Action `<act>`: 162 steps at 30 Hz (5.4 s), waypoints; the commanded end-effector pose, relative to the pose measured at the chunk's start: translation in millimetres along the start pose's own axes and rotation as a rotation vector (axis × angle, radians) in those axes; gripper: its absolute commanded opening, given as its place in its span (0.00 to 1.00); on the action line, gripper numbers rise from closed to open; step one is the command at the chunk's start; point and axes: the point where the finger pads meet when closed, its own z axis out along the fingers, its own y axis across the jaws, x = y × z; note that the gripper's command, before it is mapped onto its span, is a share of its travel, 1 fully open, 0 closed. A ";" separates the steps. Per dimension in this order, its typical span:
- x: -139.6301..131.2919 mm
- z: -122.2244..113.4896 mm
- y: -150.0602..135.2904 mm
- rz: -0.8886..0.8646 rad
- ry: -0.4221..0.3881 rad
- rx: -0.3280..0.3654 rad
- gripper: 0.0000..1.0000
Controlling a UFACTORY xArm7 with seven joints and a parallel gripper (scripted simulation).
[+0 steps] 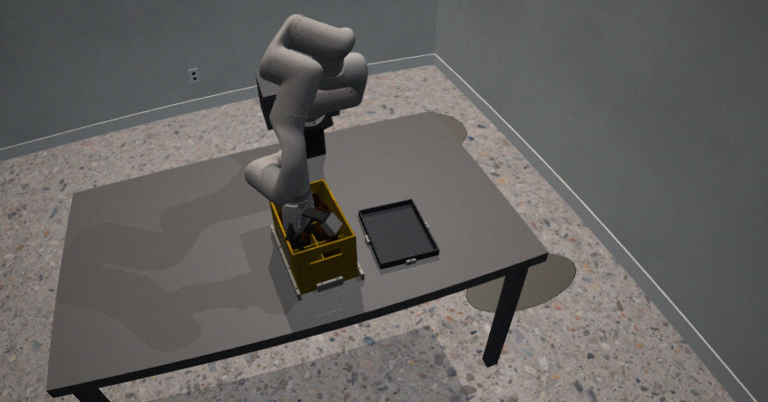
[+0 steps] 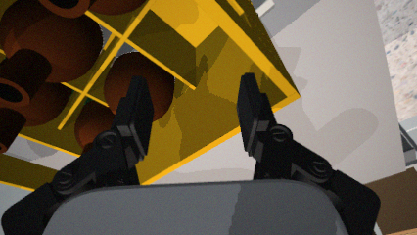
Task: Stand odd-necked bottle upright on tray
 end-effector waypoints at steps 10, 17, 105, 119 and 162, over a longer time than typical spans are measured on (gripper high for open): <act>0.2 -42.0 0.9 0.001 -0.001 -0.003 0.65; 0.2 -56.2 0.9 0.001 -0.001 -0.003 0.65; 58.3 -58.4 -59.6 0.000 -0.002 -0.001 0.65; 58.4 -57.3 -59.6 0.001 -0.002 -0.002 0.65; 60.0 -18.6 -59.2 0.001 -0.001 -0.003 0.65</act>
